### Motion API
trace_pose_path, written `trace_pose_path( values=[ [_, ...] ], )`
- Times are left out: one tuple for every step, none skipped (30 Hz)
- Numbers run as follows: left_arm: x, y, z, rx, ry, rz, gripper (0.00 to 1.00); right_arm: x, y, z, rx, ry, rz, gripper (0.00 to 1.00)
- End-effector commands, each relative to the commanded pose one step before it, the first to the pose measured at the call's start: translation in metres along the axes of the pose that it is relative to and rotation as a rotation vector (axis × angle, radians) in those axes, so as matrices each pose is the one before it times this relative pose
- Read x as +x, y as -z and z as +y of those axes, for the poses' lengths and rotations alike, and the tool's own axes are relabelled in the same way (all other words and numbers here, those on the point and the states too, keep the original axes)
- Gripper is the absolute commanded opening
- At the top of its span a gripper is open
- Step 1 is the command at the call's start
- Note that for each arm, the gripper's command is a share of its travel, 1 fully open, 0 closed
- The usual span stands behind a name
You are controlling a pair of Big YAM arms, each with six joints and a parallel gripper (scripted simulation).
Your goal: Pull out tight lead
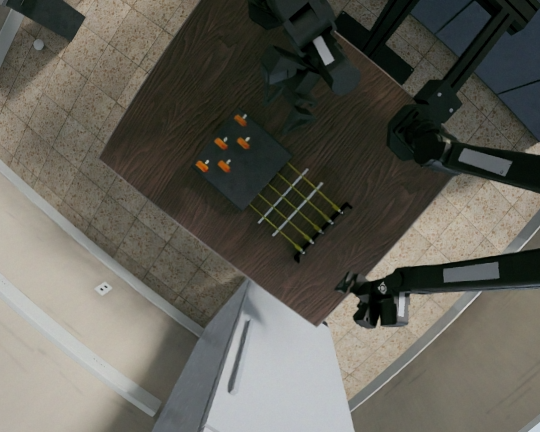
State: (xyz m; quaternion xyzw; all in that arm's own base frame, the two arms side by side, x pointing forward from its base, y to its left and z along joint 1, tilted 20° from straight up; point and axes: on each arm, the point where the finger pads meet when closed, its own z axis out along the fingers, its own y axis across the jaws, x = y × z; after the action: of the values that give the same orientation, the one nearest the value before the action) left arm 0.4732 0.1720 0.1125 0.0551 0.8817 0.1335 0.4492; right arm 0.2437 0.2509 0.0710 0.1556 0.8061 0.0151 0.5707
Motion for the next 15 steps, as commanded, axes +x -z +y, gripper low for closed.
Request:
trace_pose_path(
  values=[
    [-0.00232, 0.00125, -0.00427, 0.00434, -0.00224, -0.0089, 1.0, -0.00253, 0.00051, 0.00295, -0.00432, 0.01012, -0.0015, 1.0],
    [0.00232, 0.00081, -0.00651, 0.00652, 0.00167, -0.00159, 1.0, -0.00248, -0.00043, 0.00014, -0.00166, 0.00722, 0.00062, 1.0],
    [0.00046, 0.0006, -0.00299, 0.00057, 0.00093, -0.00039, 1.0, -0.00091, -0.00171, -0.00198, 0.00365, 0.02012, 0.00327, 1.0],
    [0.00138, 0.00052, -0.00619, 0.00508, -0.00228, -0.00005, 1.0, 0.00069, -0.00086, -0.00311, 0.00151, 0.04061, 0.00615, 1.0],
    [0.00318, -0.00034, -0.00834, 0.00759, -0.00218, 0.00377, 1.0, 0.00008, -0.00037, -0.00059, -0.00275, 0.04063, 0.00835, 1.0],
    [0.00663, -0.00108, -0.01375, 0.01175, -0.00596, 0.01036, 1.0, 0.00041, -0.00052, -0.00034, -0.0067, 0.04624, 0.01612, 1.0],
    [0.01104, -0.00307, -0.01845, 0.01736, -0.00645, 0.02018, 1.0, 0.00025, -0.00054, 0.00028, -0.01119, 0.05519, 0.0203, 1.0],
    [0.00596, 0.00011, -0.01681, 0.01048, -0.00966, 0.0084, 1.0, -0.00044, -0.00037, 0.00177, -0.01625, 0.04771, 0.02182, 1.0],
    [0.0054, 0.00017, -0.01501, 0.00902, -0.00999, 0.00769, 1.0, -0.00053, -0.00023, 0.00179, -0.0174, 0.04056, 0.0194, 1.0],
    [0.00462, -0.00007, -0.01304, 0.0075, -0.00865, 0.00712, 1.0, -0.00057, -0.00011, 0.00175, -0.01771, 0.03255, 0.01691, 1.0],
    [0.00415, -0.00004, -0.01185, 0.0068, -0.0084, 0.00631, 1.0, -0.00071, -0.00001, 0.00168, -0.01771, 0.03118, 0.01447, 1.0],
    [0.00524, -0.00028, -0.01523, 0.00841, -0.01086, 0.00854, 1.0, -0.00109, 0.00013, 0.00238, -0.02564, 0.03721, 0.01787, 1.0],
    [0.00458, -0.00037, -0.01374, 0.00755, -0.00942, 0.00766, 1.0, -0.0013, 0.00026, 0.00225, -0.02523, 0.03598, 0.01432, 1.0],
    [0.00383, -0.00037, -0.01196, 0.0068, -0.00832, 0.00625, 1.0, 0.00012, 0.00033, 0.0005, -0.01831, 0.04566, 0.0158, 1.0],
    [0.0, 0.0, 0.0, 0.0, 0.0, 0.0, 1.0, 0.0, 0.0, 0.0, 0.0, 0.0, 0.0, 1.0]
  ],
)
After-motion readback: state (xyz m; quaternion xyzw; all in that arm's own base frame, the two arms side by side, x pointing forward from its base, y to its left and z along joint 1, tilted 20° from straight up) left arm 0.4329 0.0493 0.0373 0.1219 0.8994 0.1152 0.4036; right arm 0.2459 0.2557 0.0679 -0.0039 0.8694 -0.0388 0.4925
